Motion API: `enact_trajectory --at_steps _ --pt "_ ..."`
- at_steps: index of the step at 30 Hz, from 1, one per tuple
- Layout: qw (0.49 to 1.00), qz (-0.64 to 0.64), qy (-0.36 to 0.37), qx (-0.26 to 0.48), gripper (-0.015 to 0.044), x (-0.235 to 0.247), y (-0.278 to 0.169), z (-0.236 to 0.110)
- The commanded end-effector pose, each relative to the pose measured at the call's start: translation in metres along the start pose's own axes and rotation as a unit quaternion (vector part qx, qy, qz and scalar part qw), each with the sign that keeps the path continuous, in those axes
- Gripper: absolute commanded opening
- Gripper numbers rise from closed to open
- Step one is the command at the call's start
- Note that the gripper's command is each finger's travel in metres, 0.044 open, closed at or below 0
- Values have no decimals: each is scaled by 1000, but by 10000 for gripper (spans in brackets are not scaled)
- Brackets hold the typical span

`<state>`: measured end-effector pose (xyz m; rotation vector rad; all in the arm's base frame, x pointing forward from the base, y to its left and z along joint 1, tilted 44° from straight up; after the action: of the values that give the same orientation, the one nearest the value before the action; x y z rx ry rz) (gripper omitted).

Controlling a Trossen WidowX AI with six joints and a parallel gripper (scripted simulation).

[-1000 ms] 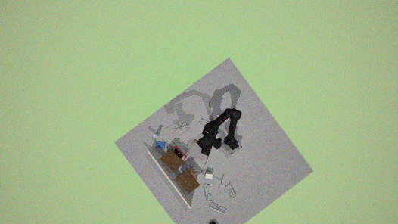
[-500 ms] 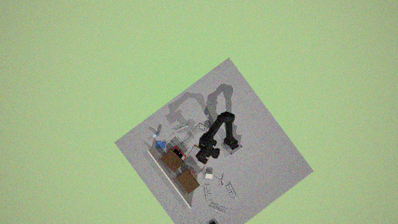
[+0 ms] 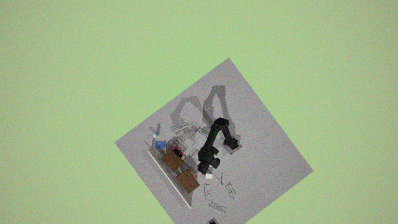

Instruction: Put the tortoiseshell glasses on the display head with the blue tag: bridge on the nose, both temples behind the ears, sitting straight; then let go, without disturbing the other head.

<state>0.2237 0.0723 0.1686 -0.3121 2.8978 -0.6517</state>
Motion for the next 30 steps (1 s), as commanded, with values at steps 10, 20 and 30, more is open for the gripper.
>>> enact_trajectory --at_steps 10,20,30 --pt "996 54 38 53 0 -12 39 30" --pt "988 95 56 104 0 -13 69 56" --pt "977 131 60 157 0 -8 96 83"
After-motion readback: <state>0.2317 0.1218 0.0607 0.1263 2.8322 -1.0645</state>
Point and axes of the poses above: the point midway between the two fingers, 35 mm back from their tips, its own z axis out along the fingers, its own x axis across the jaws, y = z × x, the point moved 1 cm from there along -z, back along the fingers, and after that the axes turned 13 degrees about z, right-handed, at the moved point
